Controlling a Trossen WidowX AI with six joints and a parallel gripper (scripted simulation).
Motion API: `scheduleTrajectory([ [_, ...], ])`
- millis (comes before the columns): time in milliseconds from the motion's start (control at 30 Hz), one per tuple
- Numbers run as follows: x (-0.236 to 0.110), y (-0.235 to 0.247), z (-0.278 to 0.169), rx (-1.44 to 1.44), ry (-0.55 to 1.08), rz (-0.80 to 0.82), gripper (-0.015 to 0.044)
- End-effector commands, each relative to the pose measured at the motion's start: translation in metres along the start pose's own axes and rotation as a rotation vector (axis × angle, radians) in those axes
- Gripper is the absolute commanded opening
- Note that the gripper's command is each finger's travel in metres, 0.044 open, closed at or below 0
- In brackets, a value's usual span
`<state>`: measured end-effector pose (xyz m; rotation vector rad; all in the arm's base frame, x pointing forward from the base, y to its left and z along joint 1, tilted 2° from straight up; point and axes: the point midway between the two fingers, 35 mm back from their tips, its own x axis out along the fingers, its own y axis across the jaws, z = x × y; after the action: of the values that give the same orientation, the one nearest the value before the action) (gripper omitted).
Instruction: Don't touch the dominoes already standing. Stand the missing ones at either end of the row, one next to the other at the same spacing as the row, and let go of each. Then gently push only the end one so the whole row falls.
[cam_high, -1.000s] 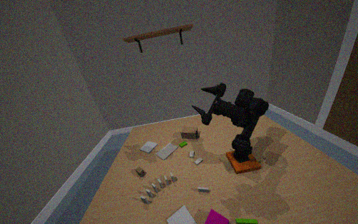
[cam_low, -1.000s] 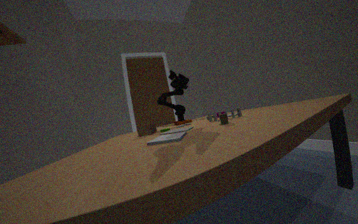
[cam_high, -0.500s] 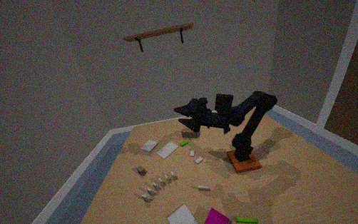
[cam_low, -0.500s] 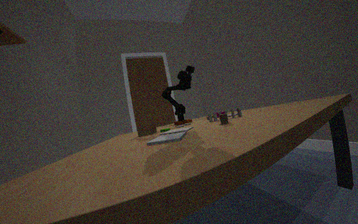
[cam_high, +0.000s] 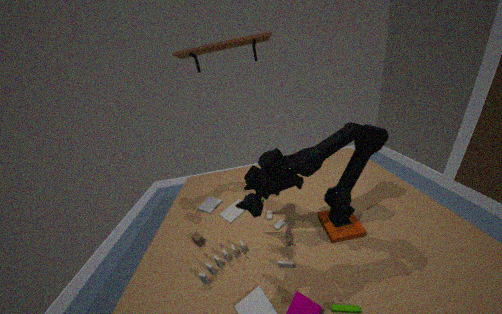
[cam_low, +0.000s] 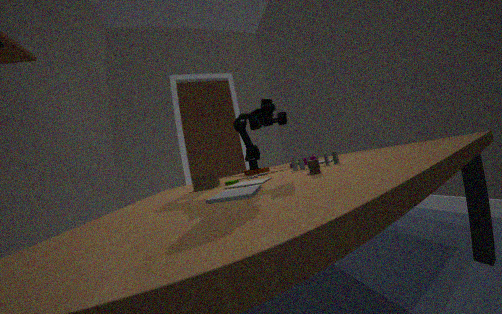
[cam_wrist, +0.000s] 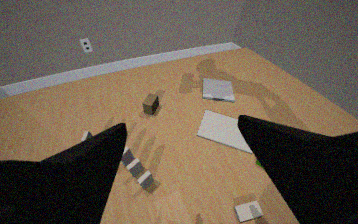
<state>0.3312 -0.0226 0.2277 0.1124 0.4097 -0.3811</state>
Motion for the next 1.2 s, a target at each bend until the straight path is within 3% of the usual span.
scheduleTrajectory([
  [0,0.025,-0.028,-0.075,-0.527,0.519,0.104,0.044],
  [300,-0.002,-0.057,-0.141,-0.797,1.02,0.5,0.044],
  [867,-0.001,-0.063,-0.143,-0.799,1.028,0.51,0.044],
  [1167,0.027,-0.062,-0.199,-0.799,1.028,0.51,0.044],
])
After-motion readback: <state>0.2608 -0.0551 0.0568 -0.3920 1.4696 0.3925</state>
